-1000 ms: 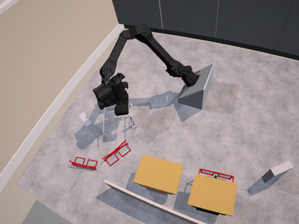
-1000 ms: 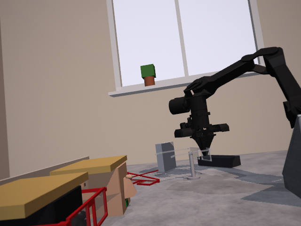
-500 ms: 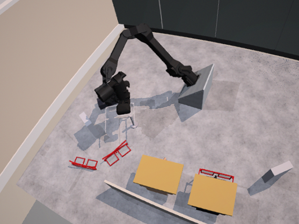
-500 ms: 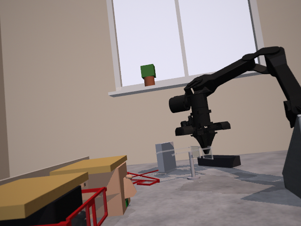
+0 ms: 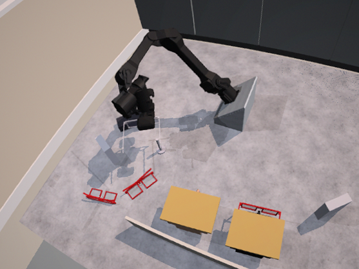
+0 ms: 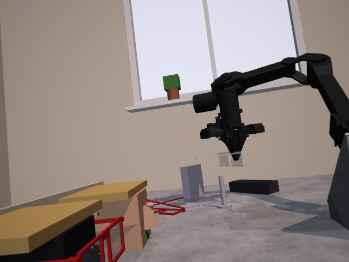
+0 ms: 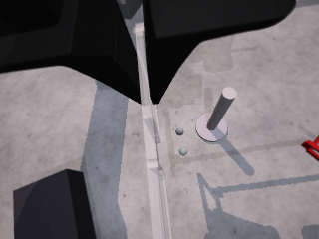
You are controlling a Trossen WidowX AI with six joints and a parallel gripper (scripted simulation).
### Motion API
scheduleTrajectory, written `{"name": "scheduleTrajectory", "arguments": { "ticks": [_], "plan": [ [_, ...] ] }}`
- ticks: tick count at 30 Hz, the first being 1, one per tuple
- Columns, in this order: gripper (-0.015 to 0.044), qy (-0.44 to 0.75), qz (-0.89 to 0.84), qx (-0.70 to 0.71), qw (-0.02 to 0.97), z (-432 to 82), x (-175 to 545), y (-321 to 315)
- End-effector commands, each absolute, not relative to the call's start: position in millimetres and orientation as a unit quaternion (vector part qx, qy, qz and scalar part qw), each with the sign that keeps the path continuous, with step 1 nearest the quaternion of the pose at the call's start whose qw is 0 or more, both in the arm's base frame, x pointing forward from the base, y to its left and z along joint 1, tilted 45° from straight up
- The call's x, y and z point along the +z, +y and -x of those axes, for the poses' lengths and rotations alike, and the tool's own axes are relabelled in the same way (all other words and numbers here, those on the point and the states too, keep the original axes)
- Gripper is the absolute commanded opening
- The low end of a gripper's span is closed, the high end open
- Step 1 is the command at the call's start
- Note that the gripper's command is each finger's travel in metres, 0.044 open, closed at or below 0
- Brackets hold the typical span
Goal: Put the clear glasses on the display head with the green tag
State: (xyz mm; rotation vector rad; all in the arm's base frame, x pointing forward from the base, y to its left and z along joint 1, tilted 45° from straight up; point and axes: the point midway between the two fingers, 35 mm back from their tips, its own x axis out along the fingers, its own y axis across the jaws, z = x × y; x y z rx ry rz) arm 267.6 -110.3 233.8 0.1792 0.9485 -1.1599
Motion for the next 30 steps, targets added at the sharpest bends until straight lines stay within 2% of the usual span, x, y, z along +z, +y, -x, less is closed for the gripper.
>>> {"name": "scheduleTrajectory", "arguments": {
  "ticks": [1, 15, 30],
  "plan": [
    [0.0, 0.442, -0.075, -0.516, 0.73, -278, 222, -97],
    [0.0, 0.497, -0.033, -0.461, 0.734, -308, 148, -15],
    [0.0, 0.538, 0.031, -0.42, 0.73, -295, 68, 70]
  ]
}}
